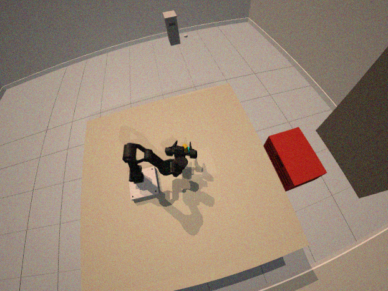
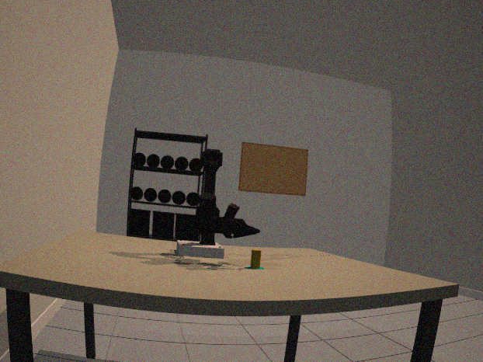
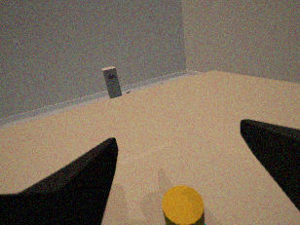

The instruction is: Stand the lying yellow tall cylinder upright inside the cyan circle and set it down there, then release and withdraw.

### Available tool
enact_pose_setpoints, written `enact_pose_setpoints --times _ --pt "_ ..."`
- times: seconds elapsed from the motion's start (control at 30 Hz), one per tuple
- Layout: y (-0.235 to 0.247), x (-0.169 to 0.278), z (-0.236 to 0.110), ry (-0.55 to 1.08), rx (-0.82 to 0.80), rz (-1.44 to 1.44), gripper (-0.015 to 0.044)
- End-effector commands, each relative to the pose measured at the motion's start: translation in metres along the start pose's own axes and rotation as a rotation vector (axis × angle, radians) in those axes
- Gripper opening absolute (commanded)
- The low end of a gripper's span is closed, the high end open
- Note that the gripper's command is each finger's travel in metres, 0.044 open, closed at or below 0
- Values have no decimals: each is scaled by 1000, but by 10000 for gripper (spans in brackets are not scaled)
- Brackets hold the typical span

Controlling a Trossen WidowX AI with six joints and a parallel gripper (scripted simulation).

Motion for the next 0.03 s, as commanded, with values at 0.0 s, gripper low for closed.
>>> enact_pose_setpoints --times 0.0 --pt "1 -16 -1 -4 -4 -3 400"
Point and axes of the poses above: the point midway between the two fingers, 35 mm back from their tips, its own z axis out along the fingers, its own y axis across the jaws, x = y × z, the point moved 5 cm from there along -z, back along the fingers, and after that the axes turned 4 degrees about -z, right-handed, at the moved point
